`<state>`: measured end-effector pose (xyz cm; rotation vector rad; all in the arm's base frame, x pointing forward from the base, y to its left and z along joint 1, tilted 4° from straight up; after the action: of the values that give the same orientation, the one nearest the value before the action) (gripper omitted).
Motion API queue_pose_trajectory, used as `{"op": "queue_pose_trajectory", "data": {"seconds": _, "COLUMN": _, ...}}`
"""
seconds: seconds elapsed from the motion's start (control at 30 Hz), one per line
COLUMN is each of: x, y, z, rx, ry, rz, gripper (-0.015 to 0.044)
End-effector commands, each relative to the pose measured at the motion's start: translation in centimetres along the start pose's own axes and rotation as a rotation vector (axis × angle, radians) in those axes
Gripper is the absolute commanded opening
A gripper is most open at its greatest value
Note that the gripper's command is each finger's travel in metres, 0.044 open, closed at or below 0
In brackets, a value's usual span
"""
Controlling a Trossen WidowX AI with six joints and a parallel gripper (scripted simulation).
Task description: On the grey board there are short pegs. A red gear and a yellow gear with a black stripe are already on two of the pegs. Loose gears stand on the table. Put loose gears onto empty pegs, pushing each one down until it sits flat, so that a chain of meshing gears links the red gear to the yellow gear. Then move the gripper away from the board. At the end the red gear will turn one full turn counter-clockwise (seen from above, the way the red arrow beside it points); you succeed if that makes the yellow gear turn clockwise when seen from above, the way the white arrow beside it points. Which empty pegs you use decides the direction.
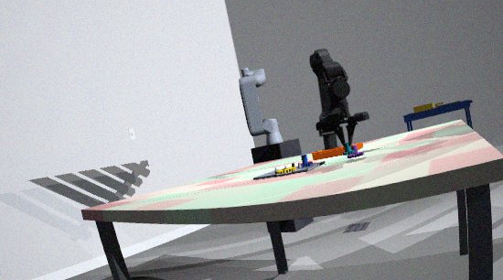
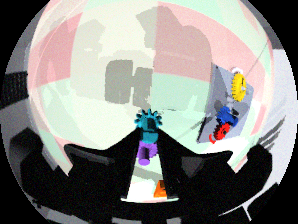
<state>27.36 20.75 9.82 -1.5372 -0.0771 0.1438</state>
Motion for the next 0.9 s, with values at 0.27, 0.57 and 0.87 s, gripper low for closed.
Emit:
{"op": "queue_pose_trajectory", "data": {"seconds": 0.27, "x": 0.5, "y": -3.0, "z": 0.2, "rx": 0.008, "ry": -0.003, "rz": -0.013, "gripper": 0.0000}}
{"op": "queue_pose_trajectory", "data": {"seconds": 0.57, "x": 0.5, "y": -5.1, "z": 0.2, "rx": 0.008, "ry": -0.003, "rz": -0.013, "gripper": 0.0000}}
{"op": "queue_pose_trajectory", "data": {"seconds": 0.87, "x": 0.4, "y": -7.1, "z": 0.1, "rx": 0.008, "ry": -0.003, "rz": -0.013, "gripper": 0.0000}}
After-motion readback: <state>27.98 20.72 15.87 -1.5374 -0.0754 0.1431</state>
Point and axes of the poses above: the point midway between the two fingers, 35 mm back from their tips, its own y axis out along the fingers, its own z axis across the jaws, x = y × z, the point moved 5 cm from there along -y, back along the fingers, and after that the axes turned 2 degrees about -y, right-handed, at the moved point
